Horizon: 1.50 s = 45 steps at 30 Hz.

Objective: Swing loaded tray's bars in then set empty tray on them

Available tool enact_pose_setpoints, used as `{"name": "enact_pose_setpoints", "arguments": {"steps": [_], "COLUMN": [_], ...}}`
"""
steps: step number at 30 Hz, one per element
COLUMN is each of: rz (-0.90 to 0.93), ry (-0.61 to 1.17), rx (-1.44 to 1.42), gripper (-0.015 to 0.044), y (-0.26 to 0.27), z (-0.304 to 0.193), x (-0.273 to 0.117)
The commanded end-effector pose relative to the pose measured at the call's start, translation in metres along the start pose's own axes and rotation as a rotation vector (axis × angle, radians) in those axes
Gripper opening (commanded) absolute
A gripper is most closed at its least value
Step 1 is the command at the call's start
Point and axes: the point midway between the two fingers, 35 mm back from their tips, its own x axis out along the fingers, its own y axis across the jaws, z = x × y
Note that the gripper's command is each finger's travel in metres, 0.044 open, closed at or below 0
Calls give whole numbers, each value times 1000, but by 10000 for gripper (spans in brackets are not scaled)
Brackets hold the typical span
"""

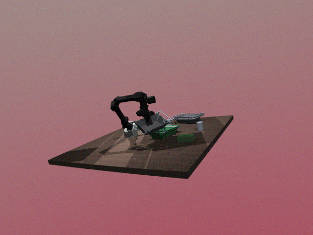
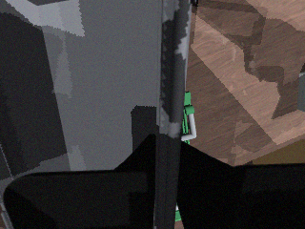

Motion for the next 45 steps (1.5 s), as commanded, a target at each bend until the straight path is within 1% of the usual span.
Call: {"name": "enact_pose_setpoints", "arguments": {"steps": [1, 16, 31, 45], "rz": [20, 30, 51, 52], "ry": [9, -28, -77, -79], "rx": [-23, -123, -216, -220], "gripper": [0, 0, 0, 0], "y": [-1, -16, -44, -45], "z": [-18, -81, -140, -143], "x": [-9, -14, -15, -15]}}
